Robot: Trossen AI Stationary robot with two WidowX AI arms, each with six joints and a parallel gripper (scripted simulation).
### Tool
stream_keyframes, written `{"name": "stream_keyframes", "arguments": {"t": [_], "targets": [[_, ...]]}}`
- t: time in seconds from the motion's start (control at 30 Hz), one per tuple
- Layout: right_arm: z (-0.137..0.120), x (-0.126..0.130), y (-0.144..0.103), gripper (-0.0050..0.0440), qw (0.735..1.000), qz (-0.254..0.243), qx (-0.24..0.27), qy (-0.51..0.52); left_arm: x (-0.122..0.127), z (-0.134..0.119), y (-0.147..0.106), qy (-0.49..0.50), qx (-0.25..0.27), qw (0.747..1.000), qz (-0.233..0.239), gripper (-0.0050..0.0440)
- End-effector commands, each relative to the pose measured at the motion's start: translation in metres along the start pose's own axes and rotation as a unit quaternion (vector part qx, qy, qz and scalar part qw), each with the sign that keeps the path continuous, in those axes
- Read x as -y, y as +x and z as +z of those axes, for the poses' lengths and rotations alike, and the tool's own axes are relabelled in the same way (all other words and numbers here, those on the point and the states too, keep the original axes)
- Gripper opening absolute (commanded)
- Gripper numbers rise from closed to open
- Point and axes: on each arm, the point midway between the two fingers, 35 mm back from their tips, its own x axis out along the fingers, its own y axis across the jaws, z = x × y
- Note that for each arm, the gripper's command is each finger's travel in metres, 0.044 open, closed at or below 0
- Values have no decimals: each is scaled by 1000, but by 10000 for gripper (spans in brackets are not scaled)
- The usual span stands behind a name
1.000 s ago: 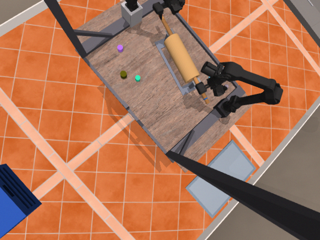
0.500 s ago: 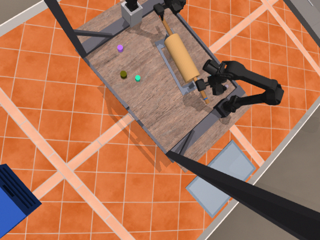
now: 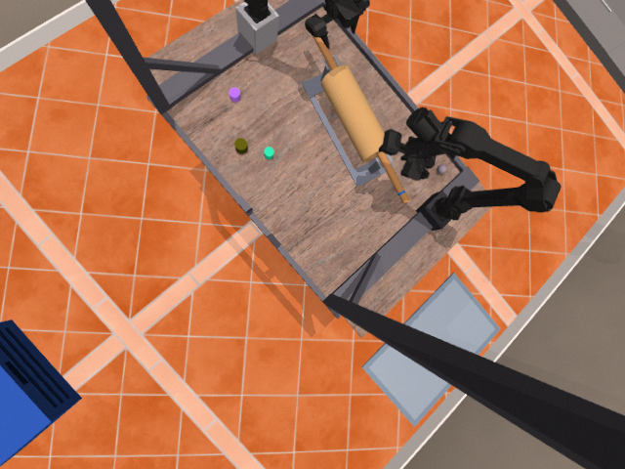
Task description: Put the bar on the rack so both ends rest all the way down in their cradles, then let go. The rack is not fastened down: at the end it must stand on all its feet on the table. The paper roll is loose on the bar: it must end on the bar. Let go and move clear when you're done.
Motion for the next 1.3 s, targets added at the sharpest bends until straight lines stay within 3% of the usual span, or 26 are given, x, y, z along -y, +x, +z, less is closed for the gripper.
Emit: {"name": "stream_keyframes", "arguments": {"t": [0.0,0.33,0.43,0.5,0.9,1.0,1.07,1.27], "targets": [[-13,6,-6,440,994,-51,-31,89,0,19,-10,-3,49,998,26,440],[-41,26,-19,440,940,-172,-54,291,2,57,-27,-19,150,987,61,440],[-39,27,-18,440,943,-166,-51,282,-1,55,-23,-19,139,988,60,440],[-44,27,-22,440,932,-184,-54,309,1,60,-28,-20,157,985,64,440],[-78,42,-54,440,783,-340,-18,521,14,105,-66,-48,296,951,78,440],[-76,44,-52,440,790,-334,-18,514,11,104,-61,-47,285,954,80,440],[-80,43,-58,440,769,-351,-14,533,14,107,-68,-49,303,948,79,440],[-97,45,-83,440,662,-428,32,614,24,127,-97,-66,381,919,72,440]]}}
